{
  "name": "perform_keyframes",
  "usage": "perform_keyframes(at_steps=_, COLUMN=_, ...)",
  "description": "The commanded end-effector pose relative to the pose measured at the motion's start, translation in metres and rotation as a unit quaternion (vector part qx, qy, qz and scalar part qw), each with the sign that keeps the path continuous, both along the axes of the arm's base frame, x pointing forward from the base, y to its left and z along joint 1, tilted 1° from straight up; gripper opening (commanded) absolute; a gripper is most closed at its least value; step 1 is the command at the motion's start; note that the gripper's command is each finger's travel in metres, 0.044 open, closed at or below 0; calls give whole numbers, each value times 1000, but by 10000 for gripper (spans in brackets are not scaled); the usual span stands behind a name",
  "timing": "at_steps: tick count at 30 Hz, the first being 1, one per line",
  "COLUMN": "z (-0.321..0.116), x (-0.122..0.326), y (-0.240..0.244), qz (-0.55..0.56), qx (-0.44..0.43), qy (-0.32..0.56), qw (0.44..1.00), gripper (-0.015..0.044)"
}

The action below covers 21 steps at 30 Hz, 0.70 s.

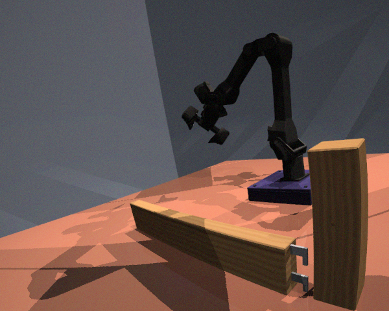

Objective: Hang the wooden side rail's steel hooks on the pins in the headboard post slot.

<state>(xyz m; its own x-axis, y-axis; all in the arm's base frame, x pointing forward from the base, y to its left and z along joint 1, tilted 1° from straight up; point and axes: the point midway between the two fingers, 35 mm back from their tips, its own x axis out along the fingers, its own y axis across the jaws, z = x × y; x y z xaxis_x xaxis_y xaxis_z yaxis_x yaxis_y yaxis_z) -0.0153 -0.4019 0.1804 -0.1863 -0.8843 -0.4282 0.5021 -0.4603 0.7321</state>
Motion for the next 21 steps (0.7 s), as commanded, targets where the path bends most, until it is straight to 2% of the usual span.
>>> perform_keyframes(at_steps=1, z=-6, x=43, y=8, qz=75, qx=5, qy=22, qw=997, gripper=440)
perform_keyframes(at_steps=11, z=-20, x=157, y=53, qz=289, qx=-7, qy=91, qw=953, gripper=440)
perform_keyframes(at_steps=21, z=-34, x=250, y=131, qz=490, qx=-48, qy=160, qw=856, gripper=440)
